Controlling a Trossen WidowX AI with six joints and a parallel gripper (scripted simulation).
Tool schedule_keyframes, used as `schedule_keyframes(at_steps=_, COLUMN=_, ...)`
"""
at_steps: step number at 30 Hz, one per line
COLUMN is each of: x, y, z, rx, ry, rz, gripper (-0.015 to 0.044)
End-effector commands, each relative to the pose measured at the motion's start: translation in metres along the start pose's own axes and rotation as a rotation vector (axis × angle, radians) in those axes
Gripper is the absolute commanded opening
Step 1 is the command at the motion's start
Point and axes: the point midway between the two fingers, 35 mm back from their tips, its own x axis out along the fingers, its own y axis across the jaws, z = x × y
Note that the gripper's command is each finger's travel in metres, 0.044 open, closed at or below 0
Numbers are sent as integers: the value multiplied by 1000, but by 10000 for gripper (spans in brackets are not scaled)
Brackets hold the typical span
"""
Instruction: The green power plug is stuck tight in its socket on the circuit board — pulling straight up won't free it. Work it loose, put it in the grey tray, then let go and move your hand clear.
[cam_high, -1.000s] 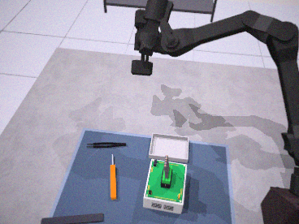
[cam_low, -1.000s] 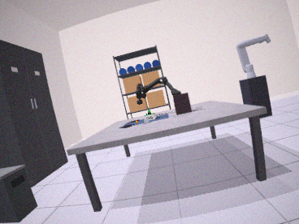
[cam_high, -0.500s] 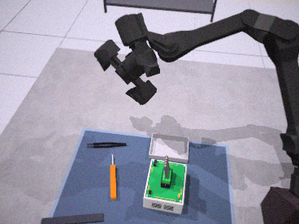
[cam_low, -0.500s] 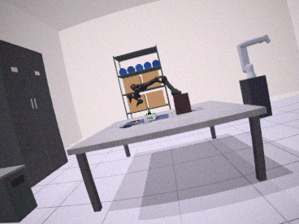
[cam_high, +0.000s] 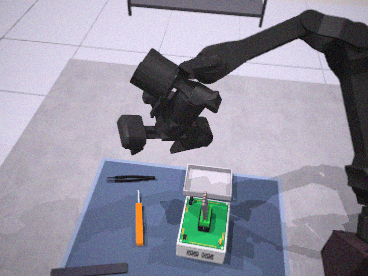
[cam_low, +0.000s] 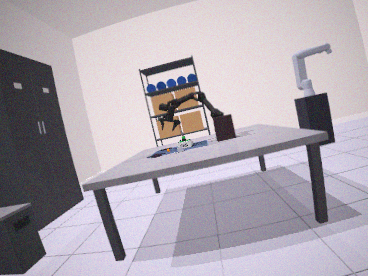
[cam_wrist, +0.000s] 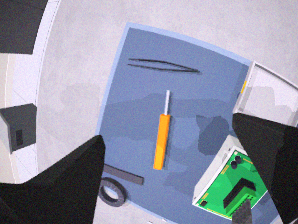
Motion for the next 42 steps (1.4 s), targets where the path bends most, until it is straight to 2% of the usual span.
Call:
schedule_keyframes(at_steps=1, x=-28, y=-21, z=-68, rx=-468, ry=195, rz=-48, gripper=430)
schedule_keyframes(at_steps=6, x=-49, y=-46, z=-100, rx=-760, ry=315, rz=-96, gripper=430)
schedule_keyframes(at_steps=9, x=-43, y=-37, z=-90, rx=-667, ry=275, rz=-83, gripper=430)
schedule_keyframes(at_steps=14, x=-27, y=-12, z=-49, rx=-346, ry=143, rz=-43, gripper=430)
schedule_keyframes(at_steps=22, x=-26, y=-11, z=-47, rx=-331, ry=137, rz=-41, gripper=430)
schedule_keyframes(at_steps=26, x=-35, y=-22, z=-69, rx=-492, ry=202, rz=-62, gripper=430)
schedule_keyframes(at_steps=32, x=-72, y=-75, z=-124, rx=-1026, ry=425, rz=-154, gripper=430)
schedule_keyframes(at_steps=42, x=-73, y=-77, z=-125, rx=-1044, ry=433, rz=-158, gripper=430)
